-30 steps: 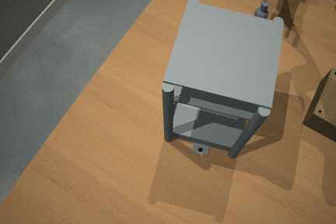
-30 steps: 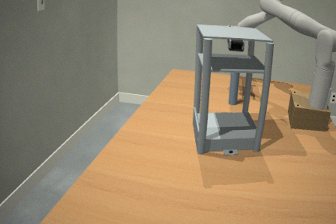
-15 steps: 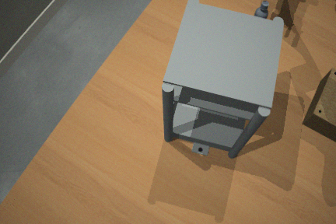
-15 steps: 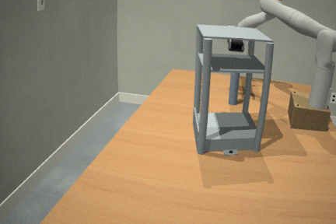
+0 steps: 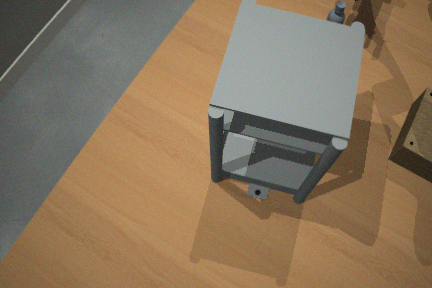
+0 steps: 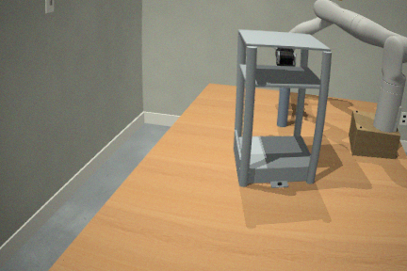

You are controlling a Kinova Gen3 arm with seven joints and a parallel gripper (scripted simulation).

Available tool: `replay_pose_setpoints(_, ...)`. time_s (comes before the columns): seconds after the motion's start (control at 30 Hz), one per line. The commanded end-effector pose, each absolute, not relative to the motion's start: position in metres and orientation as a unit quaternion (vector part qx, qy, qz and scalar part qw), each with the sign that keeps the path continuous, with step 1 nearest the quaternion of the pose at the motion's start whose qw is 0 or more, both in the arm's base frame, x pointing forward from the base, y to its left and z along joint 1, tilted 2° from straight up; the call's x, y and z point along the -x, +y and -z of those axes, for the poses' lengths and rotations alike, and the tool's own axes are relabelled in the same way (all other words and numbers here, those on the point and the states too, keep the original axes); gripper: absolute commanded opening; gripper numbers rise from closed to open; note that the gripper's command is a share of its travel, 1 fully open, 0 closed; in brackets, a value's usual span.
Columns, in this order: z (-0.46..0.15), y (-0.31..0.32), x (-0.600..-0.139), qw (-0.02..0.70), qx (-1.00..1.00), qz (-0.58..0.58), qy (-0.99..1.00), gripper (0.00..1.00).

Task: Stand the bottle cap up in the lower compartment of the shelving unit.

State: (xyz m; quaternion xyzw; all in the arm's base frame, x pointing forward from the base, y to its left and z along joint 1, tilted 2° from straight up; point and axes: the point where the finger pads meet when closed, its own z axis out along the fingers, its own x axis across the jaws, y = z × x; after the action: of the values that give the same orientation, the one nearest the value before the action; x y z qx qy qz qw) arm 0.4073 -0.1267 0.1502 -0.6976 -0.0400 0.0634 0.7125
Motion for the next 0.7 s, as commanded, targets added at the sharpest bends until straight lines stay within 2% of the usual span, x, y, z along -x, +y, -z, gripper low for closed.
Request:
replay_pose_setpoints(0.0, -0.144, -0.126, -0.407, 0.713, 0.697, -0.064, -0.04, 1.0)
replay_pose_setpoints(0.67, -0.082, -0.125, -0.405, 0.713, 0.697, -0.064, -0.04, 1.0)
